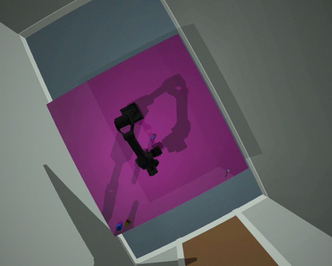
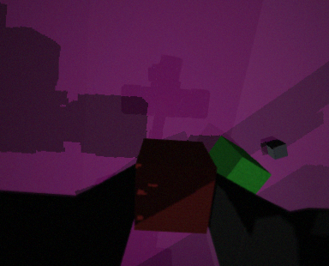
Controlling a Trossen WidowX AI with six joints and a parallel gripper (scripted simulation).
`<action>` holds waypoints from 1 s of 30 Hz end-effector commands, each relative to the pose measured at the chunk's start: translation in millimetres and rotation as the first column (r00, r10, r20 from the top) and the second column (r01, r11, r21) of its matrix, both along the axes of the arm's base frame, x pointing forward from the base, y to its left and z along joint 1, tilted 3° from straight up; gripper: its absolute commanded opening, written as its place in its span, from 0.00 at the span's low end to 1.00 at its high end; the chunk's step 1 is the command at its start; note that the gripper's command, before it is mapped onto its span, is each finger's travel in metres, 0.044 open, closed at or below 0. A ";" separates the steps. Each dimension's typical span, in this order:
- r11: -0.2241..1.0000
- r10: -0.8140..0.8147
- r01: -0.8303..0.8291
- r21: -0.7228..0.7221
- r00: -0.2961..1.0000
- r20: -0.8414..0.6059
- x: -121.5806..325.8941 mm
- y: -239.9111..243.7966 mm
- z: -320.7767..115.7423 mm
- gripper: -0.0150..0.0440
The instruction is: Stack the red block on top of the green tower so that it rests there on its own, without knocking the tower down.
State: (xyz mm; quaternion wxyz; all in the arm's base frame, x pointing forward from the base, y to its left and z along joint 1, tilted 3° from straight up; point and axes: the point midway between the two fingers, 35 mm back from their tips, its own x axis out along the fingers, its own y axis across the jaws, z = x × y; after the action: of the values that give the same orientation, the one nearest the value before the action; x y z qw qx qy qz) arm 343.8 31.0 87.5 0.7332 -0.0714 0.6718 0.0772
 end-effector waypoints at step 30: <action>1.000 0.028 -0.028 -0.008 1.000 -0.007 -13.3 -79.4 -46.3 0.25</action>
State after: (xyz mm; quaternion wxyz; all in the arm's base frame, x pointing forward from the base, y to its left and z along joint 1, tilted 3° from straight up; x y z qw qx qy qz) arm 332.3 -49.6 56.6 0.7341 -0.0843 0.6689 0.0809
